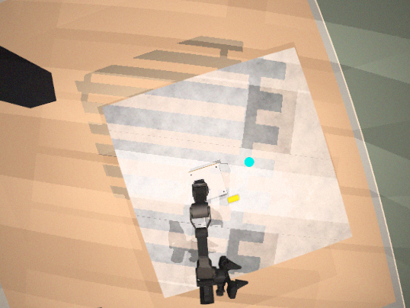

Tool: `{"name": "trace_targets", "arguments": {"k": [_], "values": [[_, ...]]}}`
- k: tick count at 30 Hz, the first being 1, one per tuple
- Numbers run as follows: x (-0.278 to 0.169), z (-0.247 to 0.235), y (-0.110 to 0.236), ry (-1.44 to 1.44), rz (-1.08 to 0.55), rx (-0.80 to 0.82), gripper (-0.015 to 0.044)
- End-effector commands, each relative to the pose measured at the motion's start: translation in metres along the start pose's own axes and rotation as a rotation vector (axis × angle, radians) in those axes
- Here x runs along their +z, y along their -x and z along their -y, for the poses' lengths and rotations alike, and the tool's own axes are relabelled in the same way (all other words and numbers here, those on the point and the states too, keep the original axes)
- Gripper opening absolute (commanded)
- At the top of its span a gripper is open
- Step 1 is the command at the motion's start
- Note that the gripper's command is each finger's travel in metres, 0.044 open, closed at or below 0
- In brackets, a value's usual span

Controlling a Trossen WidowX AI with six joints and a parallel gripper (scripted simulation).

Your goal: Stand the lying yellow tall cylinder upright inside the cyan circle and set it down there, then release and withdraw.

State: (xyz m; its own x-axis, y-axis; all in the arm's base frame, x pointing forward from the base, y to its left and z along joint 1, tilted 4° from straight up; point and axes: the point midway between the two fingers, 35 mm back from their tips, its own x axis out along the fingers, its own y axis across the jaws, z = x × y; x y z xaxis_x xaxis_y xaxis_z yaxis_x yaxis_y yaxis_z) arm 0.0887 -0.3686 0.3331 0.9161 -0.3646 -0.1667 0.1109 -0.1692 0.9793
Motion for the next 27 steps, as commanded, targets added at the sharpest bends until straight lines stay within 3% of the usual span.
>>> {"name": "trace_targets", "arguments": {"k": [1,4,15,27], "values": [[-0.001,0.001,-0.002,0.005,-0.001,-0.005,0.0374],[-0.012,0.015,-0.024,0.074,-0.012,-0.071,0.0309],[-0.09,0.092,-0.096,0.491,-0.189,-0.427,0.0309],[-0.184,0.179,-0.1,1.108,-0.627,-0.783,0.0309]]}}
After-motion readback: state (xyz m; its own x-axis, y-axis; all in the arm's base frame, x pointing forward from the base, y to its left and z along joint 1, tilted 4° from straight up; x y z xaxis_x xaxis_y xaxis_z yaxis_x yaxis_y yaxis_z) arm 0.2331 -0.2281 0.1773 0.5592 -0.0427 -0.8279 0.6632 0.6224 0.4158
